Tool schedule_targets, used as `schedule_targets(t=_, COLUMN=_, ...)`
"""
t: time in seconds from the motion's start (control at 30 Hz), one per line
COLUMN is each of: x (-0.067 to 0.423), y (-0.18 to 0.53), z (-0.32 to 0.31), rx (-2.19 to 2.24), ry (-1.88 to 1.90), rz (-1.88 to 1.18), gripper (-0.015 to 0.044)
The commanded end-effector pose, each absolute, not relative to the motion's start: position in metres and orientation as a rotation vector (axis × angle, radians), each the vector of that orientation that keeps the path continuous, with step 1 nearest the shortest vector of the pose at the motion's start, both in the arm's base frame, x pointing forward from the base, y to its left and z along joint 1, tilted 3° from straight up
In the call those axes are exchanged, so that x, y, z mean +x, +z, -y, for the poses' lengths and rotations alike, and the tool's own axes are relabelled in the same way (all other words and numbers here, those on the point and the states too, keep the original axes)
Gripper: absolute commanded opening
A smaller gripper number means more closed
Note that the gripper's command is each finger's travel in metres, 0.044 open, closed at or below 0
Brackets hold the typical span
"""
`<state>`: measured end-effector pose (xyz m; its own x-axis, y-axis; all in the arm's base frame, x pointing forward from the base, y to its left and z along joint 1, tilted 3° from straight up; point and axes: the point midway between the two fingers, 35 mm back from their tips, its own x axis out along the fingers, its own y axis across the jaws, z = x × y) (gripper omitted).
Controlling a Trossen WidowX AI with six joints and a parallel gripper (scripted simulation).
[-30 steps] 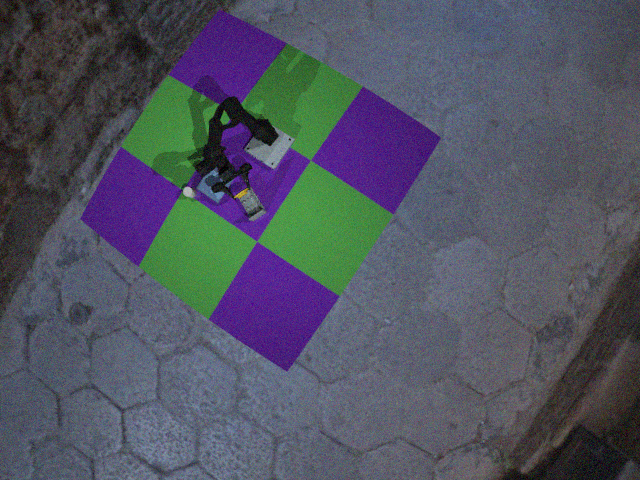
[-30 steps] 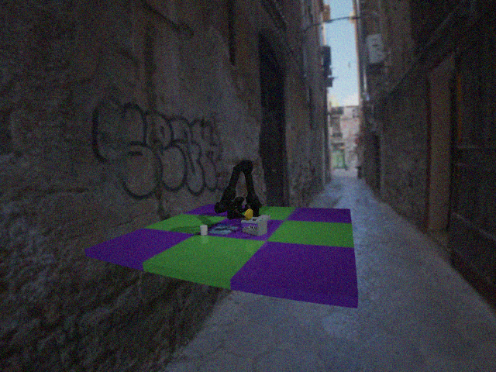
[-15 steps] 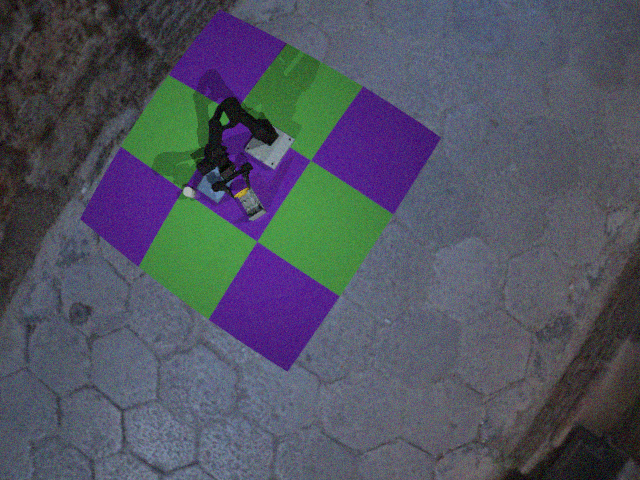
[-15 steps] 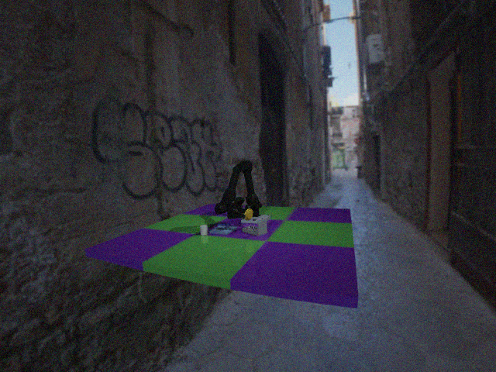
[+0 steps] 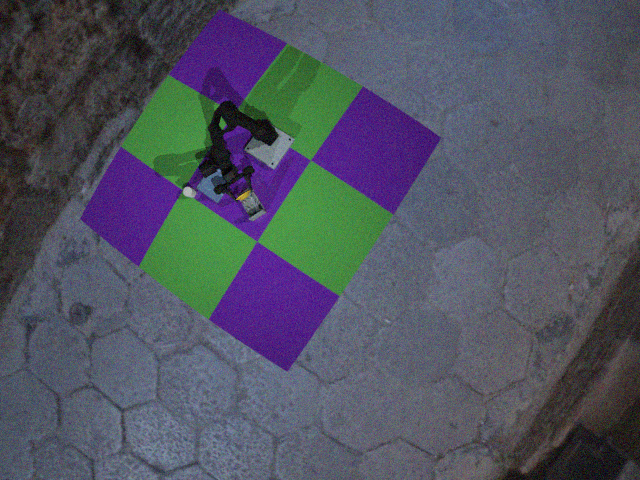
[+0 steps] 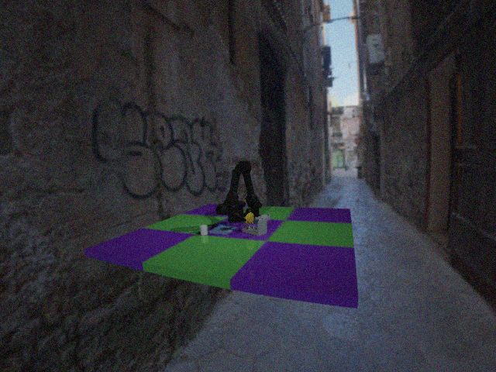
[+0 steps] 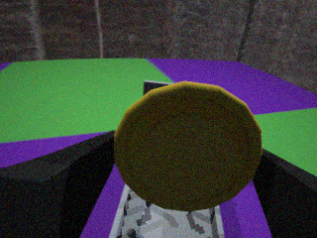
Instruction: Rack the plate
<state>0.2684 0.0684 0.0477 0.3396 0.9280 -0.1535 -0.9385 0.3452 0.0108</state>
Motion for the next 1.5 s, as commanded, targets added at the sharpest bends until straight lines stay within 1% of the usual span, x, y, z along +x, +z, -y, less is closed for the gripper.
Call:
schedule_targets(t=0.0, x=0.268, y=0.041, z=-0.072, rx=-0.079, ry=1.217, rz=-0.146, gripper=0.0000)
schedule_targets(t=0.27, x=0.267, y=0.021, z=-0.072, rx=-0.088, ry=1.217, rz=-0.138, gripper=0.0000)
schedule_targets(t=0.77, x=0.268, y=0.025, z=-0.071, rx=-0.093, ry=1.217, rz=-0.135, gripper=0.0000)
schedule_targets(t=1.27, x=0.268, y=0.025, z=-0.071, rx=-0.094, ry=1.216, rz=-0.135, gripper=0.0394)
schedule_targets(t=1.47, x=0.268, y=0.025, z=-0.071, rx=-0.094, ry=1.216, rz=-0.135, gripper=0.0400)
